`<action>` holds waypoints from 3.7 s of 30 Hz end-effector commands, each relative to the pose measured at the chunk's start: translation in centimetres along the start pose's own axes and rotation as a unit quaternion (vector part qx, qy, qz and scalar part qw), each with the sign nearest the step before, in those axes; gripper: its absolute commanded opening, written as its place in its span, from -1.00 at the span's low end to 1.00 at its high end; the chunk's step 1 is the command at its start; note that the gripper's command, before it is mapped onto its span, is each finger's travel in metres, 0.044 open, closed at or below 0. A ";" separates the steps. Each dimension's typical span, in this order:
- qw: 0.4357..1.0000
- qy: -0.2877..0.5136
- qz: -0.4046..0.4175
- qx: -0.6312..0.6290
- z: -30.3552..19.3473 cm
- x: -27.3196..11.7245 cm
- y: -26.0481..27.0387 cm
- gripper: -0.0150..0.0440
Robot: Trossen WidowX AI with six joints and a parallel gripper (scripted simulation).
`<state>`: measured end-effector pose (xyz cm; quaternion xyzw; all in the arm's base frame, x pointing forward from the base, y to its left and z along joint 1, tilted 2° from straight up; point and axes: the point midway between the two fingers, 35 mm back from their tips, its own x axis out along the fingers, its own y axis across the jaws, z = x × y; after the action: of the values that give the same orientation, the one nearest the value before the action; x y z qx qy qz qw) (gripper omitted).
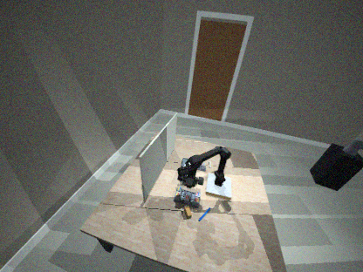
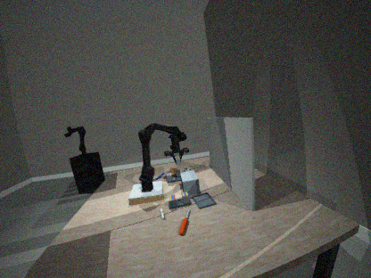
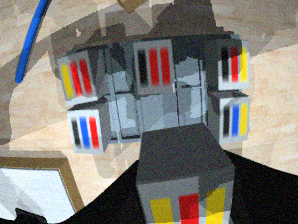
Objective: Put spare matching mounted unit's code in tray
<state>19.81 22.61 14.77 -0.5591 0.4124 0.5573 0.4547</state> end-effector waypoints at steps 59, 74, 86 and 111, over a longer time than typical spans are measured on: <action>1.000 0.014 -0.005 0.024 -26.4 -3.8 -9.3 -0.49; 1.000 0.016 -0.004 0.002 -35.5 -3.9 -7.4 -0.49; 1.000 0.016 -0.003 -0.003 -36.9 -3.9 -6.7 -0.49; 1.000 0.016 -0.004 -0.003 -37.2 -2.0 -7.1 -0.49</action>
<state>35.69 -11.78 16.10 -0.5718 0.4167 0.5481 0.4462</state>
